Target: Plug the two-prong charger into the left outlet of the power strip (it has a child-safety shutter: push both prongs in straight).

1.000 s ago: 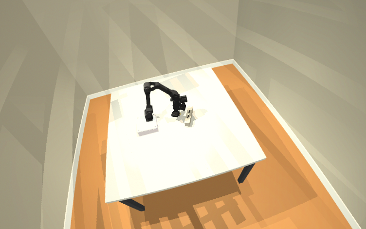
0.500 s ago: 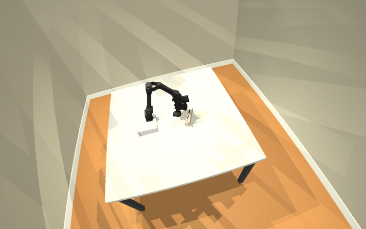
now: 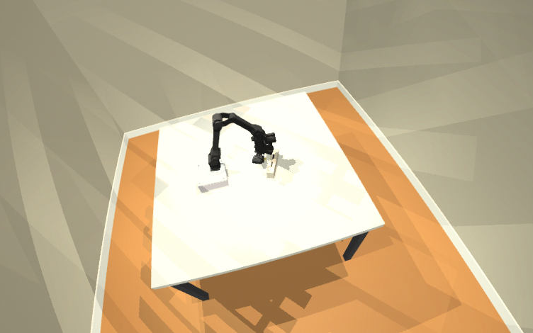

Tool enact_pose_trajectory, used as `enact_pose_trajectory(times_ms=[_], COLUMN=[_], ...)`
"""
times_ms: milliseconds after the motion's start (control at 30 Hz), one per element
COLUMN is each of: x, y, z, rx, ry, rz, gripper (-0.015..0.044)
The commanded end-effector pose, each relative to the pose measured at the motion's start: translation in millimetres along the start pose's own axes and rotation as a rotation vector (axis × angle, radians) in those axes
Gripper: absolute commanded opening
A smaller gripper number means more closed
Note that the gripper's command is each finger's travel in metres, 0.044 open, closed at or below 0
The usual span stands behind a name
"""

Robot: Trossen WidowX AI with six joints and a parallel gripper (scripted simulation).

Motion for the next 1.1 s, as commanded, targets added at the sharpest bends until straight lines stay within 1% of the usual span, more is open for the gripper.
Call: enact_pose_trajectory(times_ms=[0, 333, 1067], x=[2.2, 2.1, 2.4], y=[6.4, 16.5, 16.6], z=[0.9, 1.7, 2.5], rx=[-0.006, -0.012, -0.012], ry=[0.007, 0.008, 0.008], rz=[-0.007, -0.007, -0.007], gripper=[0.0000, 0.0000, 0.0000])
Point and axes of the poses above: the point midway between the two fingers, 35 mm back from their tips, its own x axis back along the fingers, its own z axis across the jaws, y = z × x, the point moved 10 cm from there along x, back along the fingers, and after that the axes turned 8 degrees about x, right-handed, at the moved point
